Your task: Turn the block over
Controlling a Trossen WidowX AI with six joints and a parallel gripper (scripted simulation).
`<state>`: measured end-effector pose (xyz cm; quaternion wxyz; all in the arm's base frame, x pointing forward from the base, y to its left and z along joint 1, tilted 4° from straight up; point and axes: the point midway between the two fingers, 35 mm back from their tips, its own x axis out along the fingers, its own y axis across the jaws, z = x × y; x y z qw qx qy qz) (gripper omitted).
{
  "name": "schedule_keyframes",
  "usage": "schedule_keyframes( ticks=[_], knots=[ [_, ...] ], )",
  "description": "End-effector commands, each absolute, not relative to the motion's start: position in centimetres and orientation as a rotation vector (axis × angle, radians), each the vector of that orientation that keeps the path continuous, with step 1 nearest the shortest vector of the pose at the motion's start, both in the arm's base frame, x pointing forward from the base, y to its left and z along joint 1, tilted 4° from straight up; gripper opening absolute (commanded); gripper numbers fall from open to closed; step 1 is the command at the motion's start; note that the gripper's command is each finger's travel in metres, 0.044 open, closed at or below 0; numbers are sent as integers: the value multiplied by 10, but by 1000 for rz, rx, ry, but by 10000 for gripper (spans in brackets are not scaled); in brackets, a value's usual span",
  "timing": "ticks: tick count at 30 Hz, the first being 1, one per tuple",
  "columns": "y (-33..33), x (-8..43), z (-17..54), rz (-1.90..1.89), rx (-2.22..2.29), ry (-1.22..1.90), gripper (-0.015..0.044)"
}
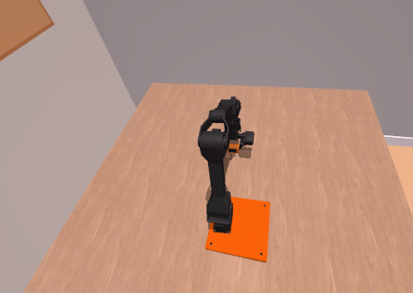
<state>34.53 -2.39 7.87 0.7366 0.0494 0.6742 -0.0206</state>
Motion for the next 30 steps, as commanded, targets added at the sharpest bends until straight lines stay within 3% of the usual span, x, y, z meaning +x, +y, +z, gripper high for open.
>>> schedule_keyframes(
  ticks=[1,9,15,30],
  knots=[
    [-23,346,78,-46,115,1479,196],
    [-23,346,78,-46,115,1479,142],
    [-24,344,104,-46,115,1479,0],
    [-25,346,102,-54,108,1348,0]
  ],
)
